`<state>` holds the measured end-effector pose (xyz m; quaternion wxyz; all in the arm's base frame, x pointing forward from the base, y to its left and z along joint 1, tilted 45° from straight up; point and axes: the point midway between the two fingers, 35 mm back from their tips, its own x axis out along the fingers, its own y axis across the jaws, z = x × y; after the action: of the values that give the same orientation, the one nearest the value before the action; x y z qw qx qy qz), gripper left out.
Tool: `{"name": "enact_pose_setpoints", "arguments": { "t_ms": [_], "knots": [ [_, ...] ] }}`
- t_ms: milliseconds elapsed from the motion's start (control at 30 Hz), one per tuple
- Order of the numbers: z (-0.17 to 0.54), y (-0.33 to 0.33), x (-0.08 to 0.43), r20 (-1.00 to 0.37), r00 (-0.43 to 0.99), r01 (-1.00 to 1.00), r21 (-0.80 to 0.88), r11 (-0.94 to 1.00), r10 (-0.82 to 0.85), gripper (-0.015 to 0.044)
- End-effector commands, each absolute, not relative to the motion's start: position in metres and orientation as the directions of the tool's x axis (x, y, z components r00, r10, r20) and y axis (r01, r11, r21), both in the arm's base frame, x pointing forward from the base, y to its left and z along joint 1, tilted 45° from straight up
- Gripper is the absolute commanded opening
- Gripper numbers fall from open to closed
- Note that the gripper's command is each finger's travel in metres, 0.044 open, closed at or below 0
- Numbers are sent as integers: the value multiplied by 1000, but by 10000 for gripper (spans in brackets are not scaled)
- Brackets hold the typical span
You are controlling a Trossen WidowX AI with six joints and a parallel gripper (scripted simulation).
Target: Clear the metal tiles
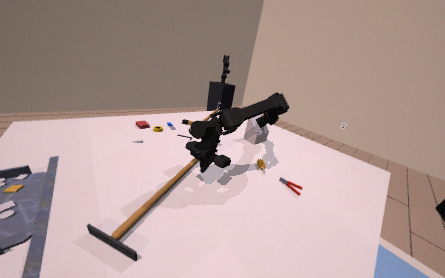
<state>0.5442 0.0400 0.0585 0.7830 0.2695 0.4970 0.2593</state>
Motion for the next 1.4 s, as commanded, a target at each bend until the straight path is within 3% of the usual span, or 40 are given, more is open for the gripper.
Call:
{"name": "enact_pose_setpoints", "arguments": {
  "t_ms": [0, 1367],
  "knots": [
    [53, 41, 544, -643, 368, -127, 680, 722, 671, 0],
    [31, 13, 563, -642, 378, -132, 676, 725, 667, 0]
  ]
}}
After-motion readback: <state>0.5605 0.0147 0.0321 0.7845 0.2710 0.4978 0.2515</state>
